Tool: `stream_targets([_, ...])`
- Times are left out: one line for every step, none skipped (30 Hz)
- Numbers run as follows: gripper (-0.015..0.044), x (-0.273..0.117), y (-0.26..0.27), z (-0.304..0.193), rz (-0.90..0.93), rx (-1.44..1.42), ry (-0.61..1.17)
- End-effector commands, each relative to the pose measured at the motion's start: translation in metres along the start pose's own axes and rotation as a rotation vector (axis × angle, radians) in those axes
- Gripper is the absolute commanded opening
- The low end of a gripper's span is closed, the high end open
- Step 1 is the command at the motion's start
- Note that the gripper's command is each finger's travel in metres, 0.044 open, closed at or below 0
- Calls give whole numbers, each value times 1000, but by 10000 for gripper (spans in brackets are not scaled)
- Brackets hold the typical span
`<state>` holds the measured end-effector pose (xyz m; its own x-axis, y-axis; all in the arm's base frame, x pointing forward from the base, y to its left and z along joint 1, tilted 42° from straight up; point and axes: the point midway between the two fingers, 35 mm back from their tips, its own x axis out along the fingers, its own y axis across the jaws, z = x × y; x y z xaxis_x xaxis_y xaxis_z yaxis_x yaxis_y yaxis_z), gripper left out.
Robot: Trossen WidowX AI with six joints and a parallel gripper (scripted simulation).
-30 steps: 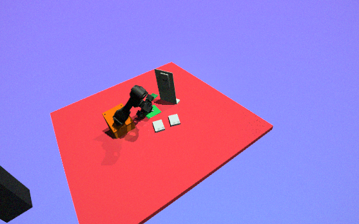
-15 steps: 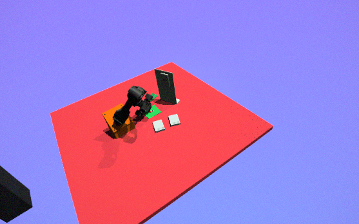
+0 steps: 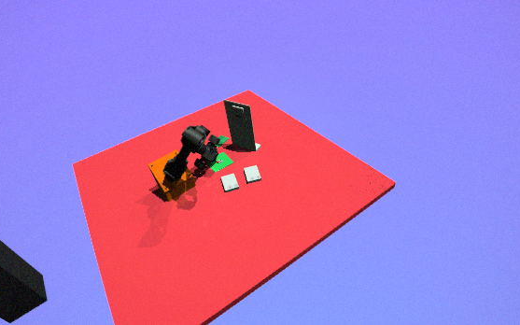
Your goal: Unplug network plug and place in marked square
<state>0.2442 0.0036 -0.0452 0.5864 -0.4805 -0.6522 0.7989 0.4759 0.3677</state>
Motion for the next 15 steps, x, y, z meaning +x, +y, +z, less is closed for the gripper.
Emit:
stream_targets([156, -4, 5, 1, 5, 10, -5])
stream_targets([156, -4, 5, 1, 5, 10, -5])
stream_targets([156, -5, 6, 0, 4, 10, -5])
stream_targets([156, -5, 7, 0, 4, 10, -4])
stream_targets([156, -6, 7, 0, 4, 10, -4])
stream_targets([156, -7, 8, 0, 4, 10, -3])
stream_targets([156, -7, 9, -1, 3, 11, -3])
stream_targets([156, -8, 9, -1, 3, 11, -3])
stream_targets([156, -9, 10, -1, 3, 11, -2])
stream_targets([156, -10, 11, -1, 3, 11, -2])
stream_targets([156, -10, 11, -1, 3, 11, -2])
stream_targets([156, -11, 12, -2, 2, 11, -1])
stream_targets([156, -12, 13, -2, 2, 11, -1])
stream_targets([156, -13, 13, -2, 2, 11, -1])
stream_targets([156, -13, 14, -2, 2, 11, -1])
